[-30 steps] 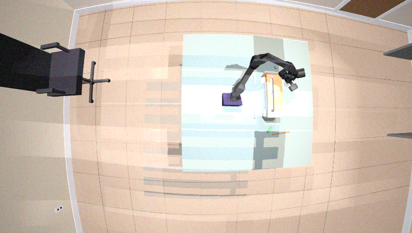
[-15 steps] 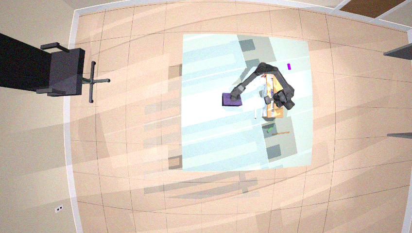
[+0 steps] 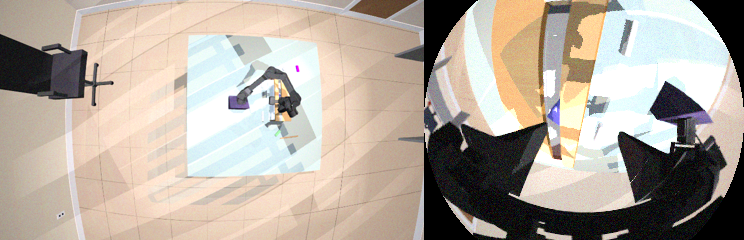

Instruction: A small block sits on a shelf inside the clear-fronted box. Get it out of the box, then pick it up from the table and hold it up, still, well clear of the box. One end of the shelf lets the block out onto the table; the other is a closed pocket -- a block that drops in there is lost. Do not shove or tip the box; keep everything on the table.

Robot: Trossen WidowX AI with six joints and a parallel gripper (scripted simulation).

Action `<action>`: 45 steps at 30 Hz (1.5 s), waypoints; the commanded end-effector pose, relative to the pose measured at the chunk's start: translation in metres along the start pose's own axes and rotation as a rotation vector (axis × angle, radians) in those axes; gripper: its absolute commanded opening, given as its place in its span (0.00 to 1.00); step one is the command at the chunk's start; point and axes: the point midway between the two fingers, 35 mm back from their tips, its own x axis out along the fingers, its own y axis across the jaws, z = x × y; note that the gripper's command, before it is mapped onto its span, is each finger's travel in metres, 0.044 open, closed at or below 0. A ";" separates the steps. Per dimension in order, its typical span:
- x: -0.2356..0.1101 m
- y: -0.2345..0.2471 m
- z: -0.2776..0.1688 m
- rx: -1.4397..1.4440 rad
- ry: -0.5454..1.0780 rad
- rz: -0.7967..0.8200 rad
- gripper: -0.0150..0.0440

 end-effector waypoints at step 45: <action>0.072 -0.005 0.026 0.033 0.027 -0.014 0.93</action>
